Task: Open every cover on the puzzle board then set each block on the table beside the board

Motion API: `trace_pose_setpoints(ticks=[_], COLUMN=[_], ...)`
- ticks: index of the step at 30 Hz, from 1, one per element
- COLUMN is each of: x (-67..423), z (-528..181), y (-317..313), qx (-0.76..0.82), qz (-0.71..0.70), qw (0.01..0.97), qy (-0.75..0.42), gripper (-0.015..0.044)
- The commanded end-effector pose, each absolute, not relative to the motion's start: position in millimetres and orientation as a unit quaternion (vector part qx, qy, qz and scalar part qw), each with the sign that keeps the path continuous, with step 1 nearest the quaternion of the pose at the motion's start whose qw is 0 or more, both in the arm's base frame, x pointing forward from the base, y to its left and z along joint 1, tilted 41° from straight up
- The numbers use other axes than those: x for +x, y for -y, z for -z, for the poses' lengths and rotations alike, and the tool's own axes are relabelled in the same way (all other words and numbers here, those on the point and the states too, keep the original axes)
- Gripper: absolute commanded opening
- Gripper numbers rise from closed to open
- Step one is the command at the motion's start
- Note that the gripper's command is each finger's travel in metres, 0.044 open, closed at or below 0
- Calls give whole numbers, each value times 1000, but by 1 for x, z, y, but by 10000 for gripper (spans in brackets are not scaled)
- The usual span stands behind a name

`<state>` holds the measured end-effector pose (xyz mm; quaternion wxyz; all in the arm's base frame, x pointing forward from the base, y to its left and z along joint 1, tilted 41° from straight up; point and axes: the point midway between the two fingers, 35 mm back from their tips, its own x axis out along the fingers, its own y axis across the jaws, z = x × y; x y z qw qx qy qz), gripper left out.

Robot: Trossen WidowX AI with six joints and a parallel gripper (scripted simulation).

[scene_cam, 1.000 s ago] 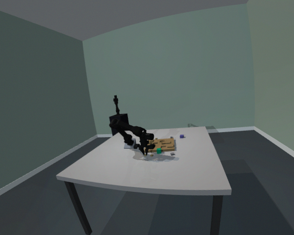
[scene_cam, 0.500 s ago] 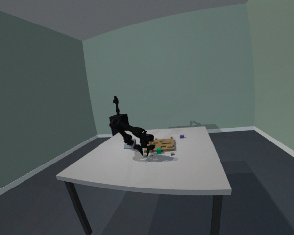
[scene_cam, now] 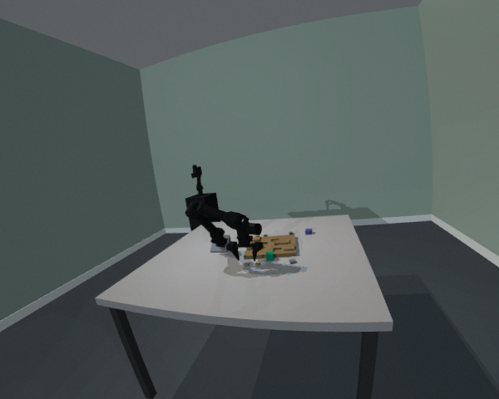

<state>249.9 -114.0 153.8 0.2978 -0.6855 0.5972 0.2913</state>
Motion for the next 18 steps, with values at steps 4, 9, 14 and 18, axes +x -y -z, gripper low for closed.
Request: trace_pose_setpoints(ticks=[4,9,14,18], x=[248,244,241,242], z=[-173,-185,-196,-193], y=[99,89,80,79], qx=[-686,-686,-686,-682], qz=[-288,-288,-289,-290], qw=[300,299,298,304], qy=[-597,-597,-597,-599], gripper=[440,440,440,440])
